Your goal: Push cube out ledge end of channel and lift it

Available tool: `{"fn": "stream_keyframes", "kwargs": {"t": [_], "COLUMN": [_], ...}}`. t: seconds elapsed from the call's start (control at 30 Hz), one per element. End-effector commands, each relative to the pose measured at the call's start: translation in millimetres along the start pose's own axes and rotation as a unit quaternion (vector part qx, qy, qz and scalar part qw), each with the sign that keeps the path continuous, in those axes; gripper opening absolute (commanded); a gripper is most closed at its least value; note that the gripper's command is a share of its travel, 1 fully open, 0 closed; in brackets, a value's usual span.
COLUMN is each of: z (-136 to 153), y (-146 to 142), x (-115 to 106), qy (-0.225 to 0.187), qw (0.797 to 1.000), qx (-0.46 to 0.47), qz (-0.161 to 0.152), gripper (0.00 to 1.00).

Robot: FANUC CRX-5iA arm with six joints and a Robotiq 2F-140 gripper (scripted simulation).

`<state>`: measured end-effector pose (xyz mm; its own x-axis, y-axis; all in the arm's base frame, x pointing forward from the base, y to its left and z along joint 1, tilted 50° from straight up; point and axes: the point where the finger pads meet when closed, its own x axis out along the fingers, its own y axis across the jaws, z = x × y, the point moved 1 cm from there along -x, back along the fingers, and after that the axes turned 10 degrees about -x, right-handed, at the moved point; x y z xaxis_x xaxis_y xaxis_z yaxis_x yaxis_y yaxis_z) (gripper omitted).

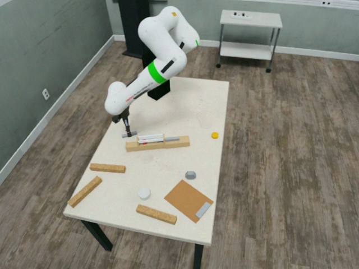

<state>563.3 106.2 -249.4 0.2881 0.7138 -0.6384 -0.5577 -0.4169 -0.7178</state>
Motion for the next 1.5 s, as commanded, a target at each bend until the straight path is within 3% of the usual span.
{"fn": "stream_keyframes", "kwargs": {"t": [0.0,0.67,0.8,1.0,1.1,1.47], "z": [0,0,0,0,0,0], "y": [0,0,0,0,0,0], "x": [-1,-2,-24,-90,-110,-115], "qy": [0.000,0.000,0.000,0.000,0.000,0.000], "qw": [1.000,1.000,1.000,1.000,1.000,1.000], "qx": [0.000,0.000,0.000,0.000,0.000,0.000], "qz": [0.000,0.000,0.000,0.000,0.000,0.000], "gripper": [0.10,0.10,0.10,0.10,0.10,0.10]}}
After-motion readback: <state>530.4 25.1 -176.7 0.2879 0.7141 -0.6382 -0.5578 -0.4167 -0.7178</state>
